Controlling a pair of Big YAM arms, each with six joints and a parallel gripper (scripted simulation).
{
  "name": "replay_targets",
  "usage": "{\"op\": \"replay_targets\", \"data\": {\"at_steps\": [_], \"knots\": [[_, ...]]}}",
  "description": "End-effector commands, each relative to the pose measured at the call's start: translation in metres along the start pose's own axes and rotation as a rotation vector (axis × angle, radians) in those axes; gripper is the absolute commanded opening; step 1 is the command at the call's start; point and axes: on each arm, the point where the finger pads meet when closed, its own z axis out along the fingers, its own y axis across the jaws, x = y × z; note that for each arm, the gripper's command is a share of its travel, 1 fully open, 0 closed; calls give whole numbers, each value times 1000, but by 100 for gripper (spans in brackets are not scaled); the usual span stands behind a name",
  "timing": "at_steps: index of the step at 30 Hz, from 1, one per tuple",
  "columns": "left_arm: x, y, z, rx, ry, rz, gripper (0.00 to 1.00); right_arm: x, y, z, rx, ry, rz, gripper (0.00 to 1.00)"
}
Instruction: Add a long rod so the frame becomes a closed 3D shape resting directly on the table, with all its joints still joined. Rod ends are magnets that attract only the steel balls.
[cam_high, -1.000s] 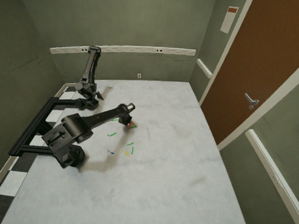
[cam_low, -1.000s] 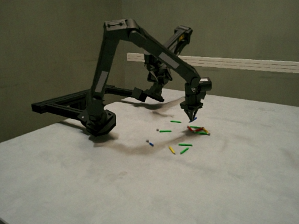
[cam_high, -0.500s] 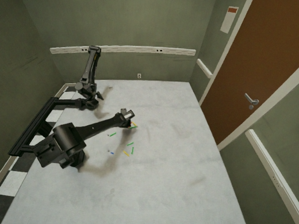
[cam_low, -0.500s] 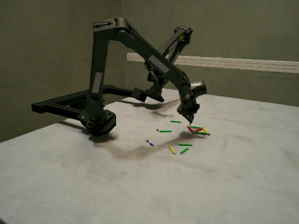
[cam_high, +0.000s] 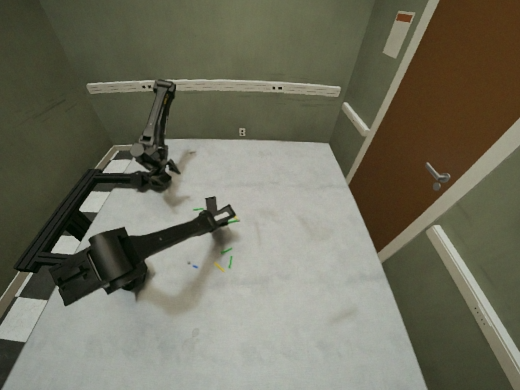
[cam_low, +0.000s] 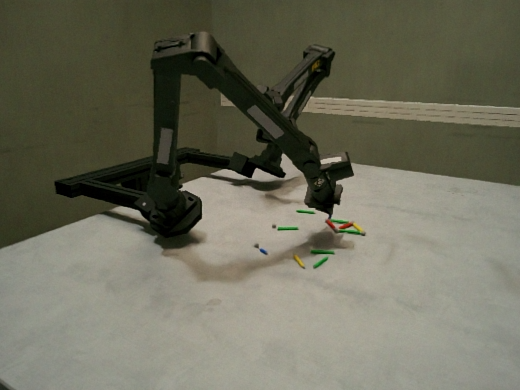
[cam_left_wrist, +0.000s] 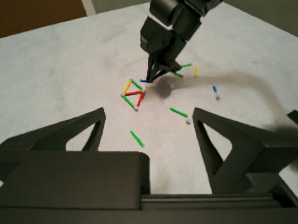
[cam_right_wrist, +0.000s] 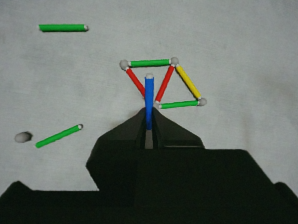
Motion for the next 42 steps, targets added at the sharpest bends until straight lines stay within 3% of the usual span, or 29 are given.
{"op": "replay_targets", "data": {"at_steps": [1, 12, 18, 31, 42], "knots": [[-14, -4, 0, 3, -13, -36, 100, 2, -12, -3, 27, -29, -75, 0], [-14, -4, 0, 3, -13, -36, 100, 6, 5, 5, -7, -230, -195, 0], [-14, -4, 0, 3, -13, -36, 100, 5, -4, 3, -4, -286, -266, 0], [-14, -4, 0, 3, -13, -36, 100, 4, -5, 2, -1, -522, -406, 0], [-14, -4, 0, 3, -13, -36, 100, 4, -4, 1, -5, -627, -465, 0]]}}
